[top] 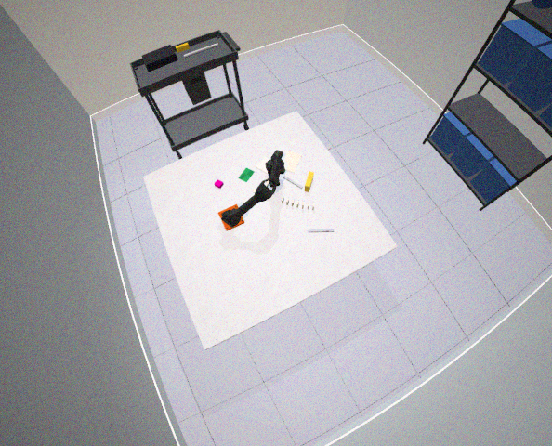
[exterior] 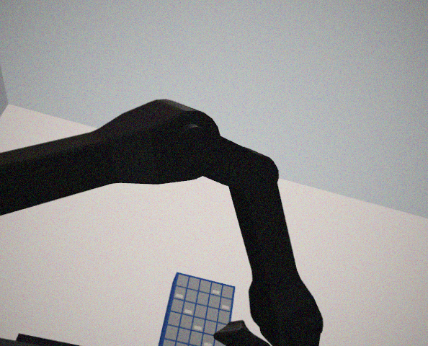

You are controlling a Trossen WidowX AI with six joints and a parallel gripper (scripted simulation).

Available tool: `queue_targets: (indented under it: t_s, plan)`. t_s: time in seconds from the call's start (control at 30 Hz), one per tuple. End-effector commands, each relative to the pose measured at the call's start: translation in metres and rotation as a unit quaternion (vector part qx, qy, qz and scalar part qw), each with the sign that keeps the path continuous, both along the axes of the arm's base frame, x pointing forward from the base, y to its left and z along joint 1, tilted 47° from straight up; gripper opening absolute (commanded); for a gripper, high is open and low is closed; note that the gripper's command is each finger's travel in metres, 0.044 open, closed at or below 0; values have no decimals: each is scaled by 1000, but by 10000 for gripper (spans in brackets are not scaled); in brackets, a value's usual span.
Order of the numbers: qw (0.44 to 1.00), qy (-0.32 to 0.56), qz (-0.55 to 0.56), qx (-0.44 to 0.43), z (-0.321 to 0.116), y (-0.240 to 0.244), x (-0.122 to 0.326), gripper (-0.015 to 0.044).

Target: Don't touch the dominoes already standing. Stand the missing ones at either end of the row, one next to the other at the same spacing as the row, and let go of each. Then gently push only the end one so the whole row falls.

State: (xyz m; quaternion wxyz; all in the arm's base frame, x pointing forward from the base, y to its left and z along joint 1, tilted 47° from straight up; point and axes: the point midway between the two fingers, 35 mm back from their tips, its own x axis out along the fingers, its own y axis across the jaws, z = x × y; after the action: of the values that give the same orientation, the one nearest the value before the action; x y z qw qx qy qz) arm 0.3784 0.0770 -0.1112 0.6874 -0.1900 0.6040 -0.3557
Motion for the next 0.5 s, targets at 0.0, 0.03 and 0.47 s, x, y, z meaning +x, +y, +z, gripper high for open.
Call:
queue_targets:
  t_s: [0.0,0.03,0.47]
  plan:
    - [1000,2,7,-3,-4,-2,-2,440]
    - [1000,2,7,-3,-5,-3,-2,440]
    - [1000,2,6,-3,-10,-9,-2,361]
